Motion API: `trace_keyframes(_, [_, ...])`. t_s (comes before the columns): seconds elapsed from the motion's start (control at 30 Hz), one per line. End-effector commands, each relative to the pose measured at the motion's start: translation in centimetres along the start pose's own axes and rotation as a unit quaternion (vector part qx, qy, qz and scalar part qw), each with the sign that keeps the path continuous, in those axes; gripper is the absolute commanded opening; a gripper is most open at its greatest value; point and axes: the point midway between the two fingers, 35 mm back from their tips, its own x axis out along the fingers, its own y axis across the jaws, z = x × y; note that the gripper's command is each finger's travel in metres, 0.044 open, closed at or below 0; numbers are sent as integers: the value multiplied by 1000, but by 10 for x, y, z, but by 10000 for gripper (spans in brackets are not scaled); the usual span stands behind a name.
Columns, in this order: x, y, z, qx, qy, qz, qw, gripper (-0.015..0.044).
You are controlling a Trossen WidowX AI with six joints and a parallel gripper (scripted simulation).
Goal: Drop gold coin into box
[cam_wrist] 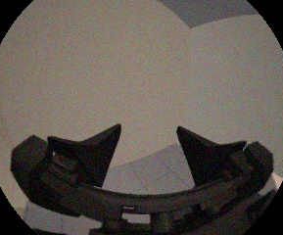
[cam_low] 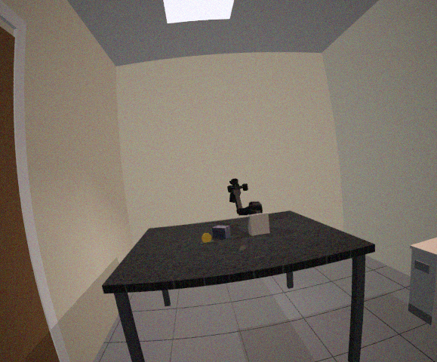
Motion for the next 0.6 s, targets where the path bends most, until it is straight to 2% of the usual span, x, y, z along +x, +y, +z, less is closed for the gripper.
trace_keyframes(0.0, [0,-1,3,-1,-3,0,1000,374])
trace_keyframes(0.27, [-4,-43,108,-46,-128,-18,991,164])
trace_keyframes(0.57, [-35,-83,216,-112,-271,-64,954,161])
